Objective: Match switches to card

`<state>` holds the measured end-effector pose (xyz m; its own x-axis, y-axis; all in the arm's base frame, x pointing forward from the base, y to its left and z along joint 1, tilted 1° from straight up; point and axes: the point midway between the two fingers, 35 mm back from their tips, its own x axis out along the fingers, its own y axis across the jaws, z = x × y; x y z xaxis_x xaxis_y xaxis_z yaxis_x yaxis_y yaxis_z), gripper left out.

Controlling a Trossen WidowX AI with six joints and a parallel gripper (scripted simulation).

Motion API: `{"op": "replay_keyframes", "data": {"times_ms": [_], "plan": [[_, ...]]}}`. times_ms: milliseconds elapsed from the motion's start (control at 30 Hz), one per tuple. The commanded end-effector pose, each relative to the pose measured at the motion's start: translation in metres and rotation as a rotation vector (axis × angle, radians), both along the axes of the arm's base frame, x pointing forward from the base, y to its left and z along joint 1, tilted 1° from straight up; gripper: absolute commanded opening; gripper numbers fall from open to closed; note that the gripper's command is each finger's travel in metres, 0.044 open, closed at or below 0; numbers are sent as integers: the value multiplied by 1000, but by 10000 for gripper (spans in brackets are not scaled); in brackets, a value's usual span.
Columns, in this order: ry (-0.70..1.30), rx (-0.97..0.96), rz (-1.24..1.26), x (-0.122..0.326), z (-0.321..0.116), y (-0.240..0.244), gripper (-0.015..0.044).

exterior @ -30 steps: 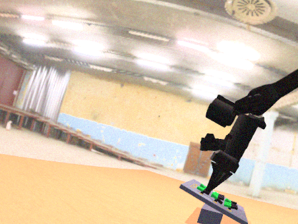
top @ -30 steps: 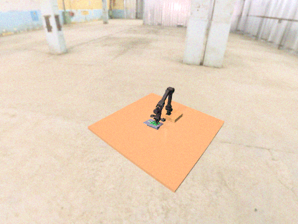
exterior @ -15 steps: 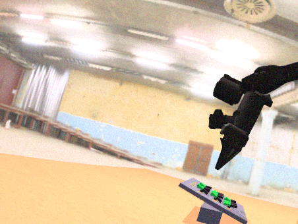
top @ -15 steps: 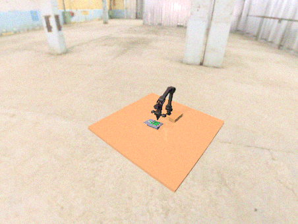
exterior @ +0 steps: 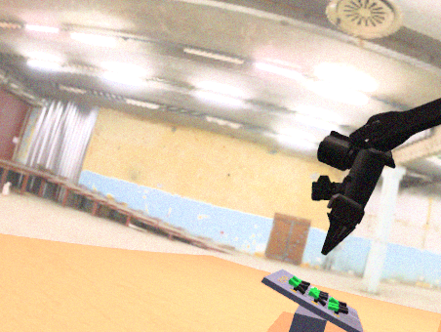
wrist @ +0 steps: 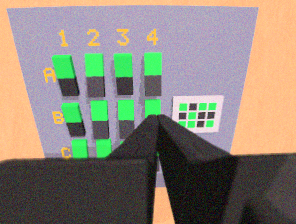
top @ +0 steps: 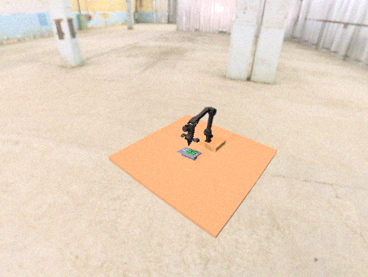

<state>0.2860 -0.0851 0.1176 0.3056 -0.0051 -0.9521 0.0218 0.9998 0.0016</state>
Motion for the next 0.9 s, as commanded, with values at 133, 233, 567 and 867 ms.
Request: {"op": "replay_keyframes", "data": {"times_ms": [133, 233, 567, 867], "plan": [[-27, 2, 11, 10, -31, -3, 0], [-27, 2, 11, 10, -31, -3, 0], [-27, 2, 11, 13, -43, -3, 0], [-28, 2, 11, 17, -54, -3, 0]]}}
